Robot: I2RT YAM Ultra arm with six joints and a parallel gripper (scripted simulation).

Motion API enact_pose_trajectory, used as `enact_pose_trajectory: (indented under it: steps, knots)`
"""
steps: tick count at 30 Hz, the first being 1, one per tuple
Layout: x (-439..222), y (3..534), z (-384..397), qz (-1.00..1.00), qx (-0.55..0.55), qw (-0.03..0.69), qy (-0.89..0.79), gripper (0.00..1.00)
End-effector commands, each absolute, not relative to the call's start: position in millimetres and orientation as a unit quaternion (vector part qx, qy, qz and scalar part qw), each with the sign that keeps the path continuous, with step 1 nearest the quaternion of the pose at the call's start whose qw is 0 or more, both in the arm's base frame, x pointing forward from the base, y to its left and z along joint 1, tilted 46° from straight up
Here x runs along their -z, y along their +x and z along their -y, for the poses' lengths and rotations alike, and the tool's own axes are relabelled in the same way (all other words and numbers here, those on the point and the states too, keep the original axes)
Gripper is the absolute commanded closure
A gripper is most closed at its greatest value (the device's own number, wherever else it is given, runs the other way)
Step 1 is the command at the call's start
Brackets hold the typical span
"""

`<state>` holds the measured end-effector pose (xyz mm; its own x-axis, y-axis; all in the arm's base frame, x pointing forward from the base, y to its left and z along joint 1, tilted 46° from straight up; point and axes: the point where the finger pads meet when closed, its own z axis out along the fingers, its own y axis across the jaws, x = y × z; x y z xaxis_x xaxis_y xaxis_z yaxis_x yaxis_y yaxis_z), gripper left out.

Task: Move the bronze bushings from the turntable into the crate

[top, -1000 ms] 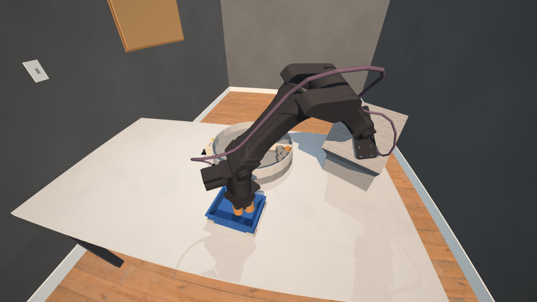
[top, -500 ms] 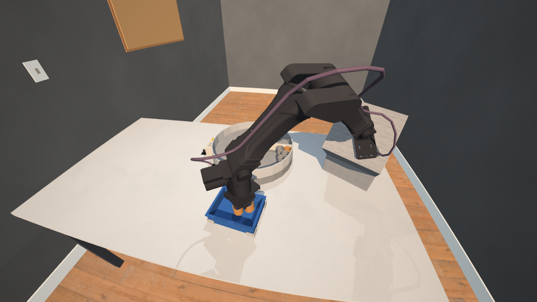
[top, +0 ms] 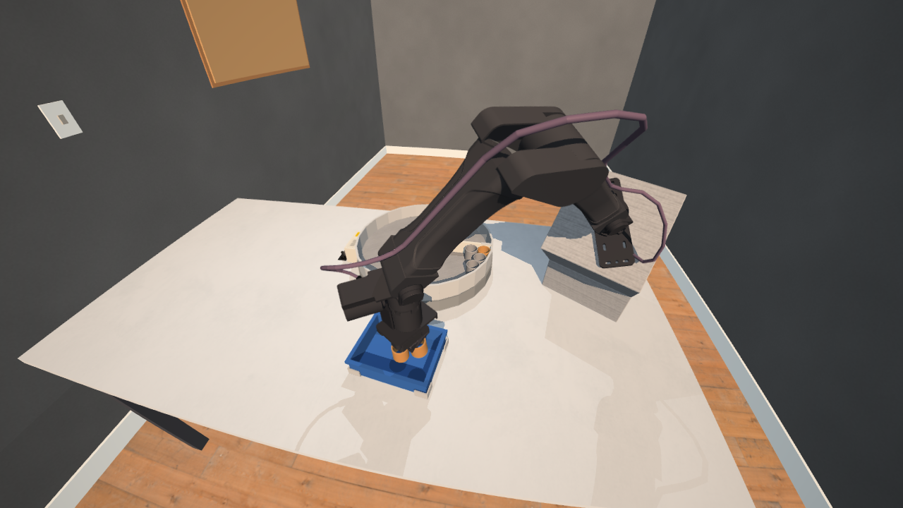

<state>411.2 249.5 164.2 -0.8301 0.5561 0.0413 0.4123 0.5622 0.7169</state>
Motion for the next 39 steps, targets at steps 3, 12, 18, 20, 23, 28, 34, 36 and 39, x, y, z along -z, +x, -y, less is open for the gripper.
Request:
enact_pose_trajectory:
  steps: [3, 12, 18, 20, 23, 28, 34, 36, 39]
  knots:
    - [-173.0, 427.2, -242.6, -0.872, -0.384, 0.118, 0.279, 1.00]
    - [-172.0, 426.4, -242.3, -0.873, -0.383, 0.116, 0.279, 1.00]
    - [-172.0, 426.4, -242.3, -0.873, -0.383, 0.116, 0.279, 1.00]
    - [-172.0, 426.4, -242.3, -0.873, -0.383, 0.116, 0.279, 1.00]
    - [-172.0, 426.4, -242.3, -0.873, -0.383, 0.116, 0.279, 1.00]
    - [-172.0, 426.4, -242.3, -0.873, -0.383, 0.116, 0.279, 1.00]
    - [-172.0, 426.4, -242.3, -0.873, -0.383, 0.116, 0.279, 1.00]
    - [-172.0, 426.4, -242.3, -0.873, -0.383, 0.116, 0.279, 1.00]
    - [-172.0, 426.4, -242.3, -0.873, -0.383, 0.116, 0.279, 1.00]
